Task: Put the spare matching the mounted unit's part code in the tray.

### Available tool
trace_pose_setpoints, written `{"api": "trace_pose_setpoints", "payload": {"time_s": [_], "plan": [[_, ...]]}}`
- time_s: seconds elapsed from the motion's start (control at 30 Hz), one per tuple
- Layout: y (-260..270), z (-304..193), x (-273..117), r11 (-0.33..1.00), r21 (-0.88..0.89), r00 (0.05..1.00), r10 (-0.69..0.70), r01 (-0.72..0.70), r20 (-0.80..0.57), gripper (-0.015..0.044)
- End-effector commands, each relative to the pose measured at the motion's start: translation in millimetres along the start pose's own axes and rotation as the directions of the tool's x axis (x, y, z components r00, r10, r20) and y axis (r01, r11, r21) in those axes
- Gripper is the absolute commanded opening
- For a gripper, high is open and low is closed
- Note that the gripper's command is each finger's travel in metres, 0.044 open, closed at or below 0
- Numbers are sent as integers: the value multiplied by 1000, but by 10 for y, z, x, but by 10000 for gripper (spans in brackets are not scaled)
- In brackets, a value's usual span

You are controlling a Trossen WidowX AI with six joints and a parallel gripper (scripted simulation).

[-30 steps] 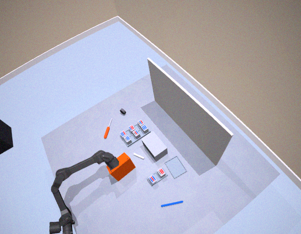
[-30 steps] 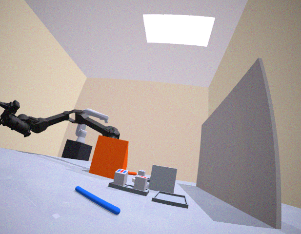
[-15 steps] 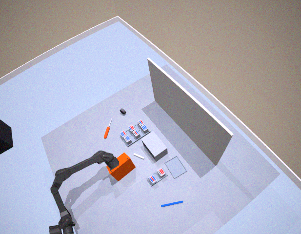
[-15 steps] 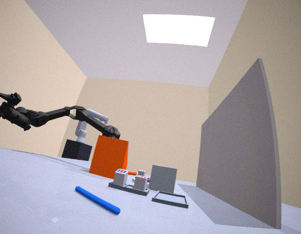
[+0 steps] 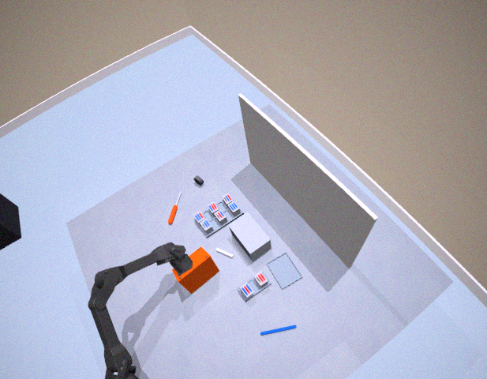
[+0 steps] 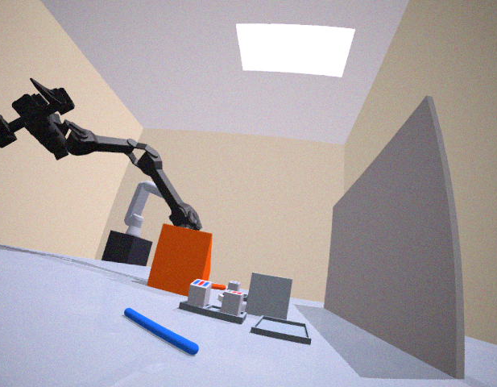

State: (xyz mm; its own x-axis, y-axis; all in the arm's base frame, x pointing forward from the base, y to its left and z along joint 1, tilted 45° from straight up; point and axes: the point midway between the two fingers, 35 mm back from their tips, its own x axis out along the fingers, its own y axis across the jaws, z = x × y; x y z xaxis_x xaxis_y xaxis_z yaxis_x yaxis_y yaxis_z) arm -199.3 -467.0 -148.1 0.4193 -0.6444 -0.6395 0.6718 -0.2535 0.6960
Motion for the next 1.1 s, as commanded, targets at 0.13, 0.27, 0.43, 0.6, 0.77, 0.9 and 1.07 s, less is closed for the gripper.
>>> {"api": "trace_pose_setpoints", "payload": {"time_s": [0.13,0.27,0.43,0.6,0.77,0.9,1.07], "plan": [[1092,-594,633,986,-153,963,23,-66,-269,440],[1575,-1004,861,961,-242,929,40,-137,-369,440],[2138,-1515,1014,920,-330,861,16,-212,-509,440],[2615,-2175,970,891,-353,758,-16,-285,-652,440],[3058,-2801,893,832,-409,649,-81,-374,-757,440],[3400,-3356,758,762,-453,547,-157,-463,-822,440],[3747,-4065,466,660,-479,412,-270,-579,-870,440]]}}
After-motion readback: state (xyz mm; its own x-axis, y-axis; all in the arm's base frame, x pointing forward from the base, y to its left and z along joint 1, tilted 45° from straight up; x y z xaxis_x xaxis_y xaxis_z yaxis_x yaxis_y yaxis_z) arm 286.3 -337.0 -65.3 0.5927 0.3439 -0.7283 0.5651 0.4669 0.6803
